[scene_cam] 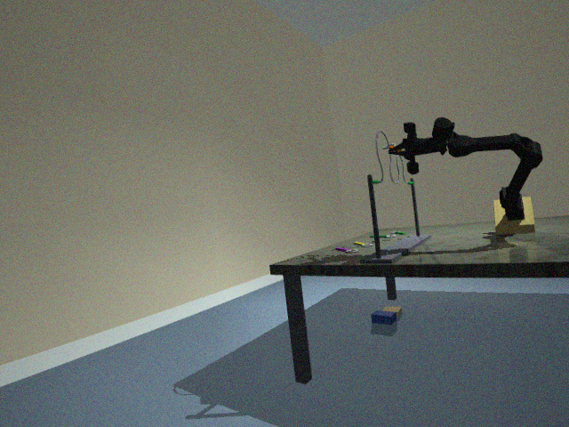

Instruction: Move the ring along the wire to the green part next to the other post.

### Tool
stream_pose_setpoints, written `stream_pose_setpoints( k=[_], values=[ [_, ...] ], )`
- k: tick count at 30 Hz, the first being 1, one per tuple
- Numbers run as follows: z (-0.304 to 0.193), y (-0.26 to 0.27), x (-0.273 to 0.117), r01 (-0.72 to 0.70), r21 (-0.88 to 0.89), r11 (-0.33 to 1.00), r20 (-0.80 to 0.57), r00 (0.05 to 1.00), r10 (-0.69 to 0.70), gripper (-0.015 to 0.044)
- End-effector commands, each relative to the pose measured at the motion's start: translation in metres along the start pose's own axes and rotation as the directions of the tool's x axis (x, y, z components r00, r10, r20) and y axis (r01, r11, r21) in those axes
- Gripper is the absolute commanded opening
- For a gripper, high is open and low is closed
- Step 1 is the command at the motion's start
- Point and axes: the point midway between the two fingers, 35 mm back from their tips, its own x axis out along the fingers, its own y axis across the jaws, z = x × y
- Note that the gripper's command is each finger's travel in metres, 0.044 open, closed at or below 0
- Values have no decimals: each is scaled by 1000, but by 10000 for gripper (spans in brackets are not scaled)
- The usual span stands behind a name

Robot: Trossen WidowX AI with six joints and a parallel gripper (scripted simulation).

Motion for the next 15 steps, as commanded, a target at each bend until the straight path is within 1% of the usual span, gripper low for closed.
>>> stream_pose_setpoints(
  k=[1, 15],
  values=[
    [0, 0, -1, -20, 41, 999, 7, 1000, 20, -150],
    [1, 5, 0, -108, 190, 976, 35, 994, 103, -150]
  ],
)
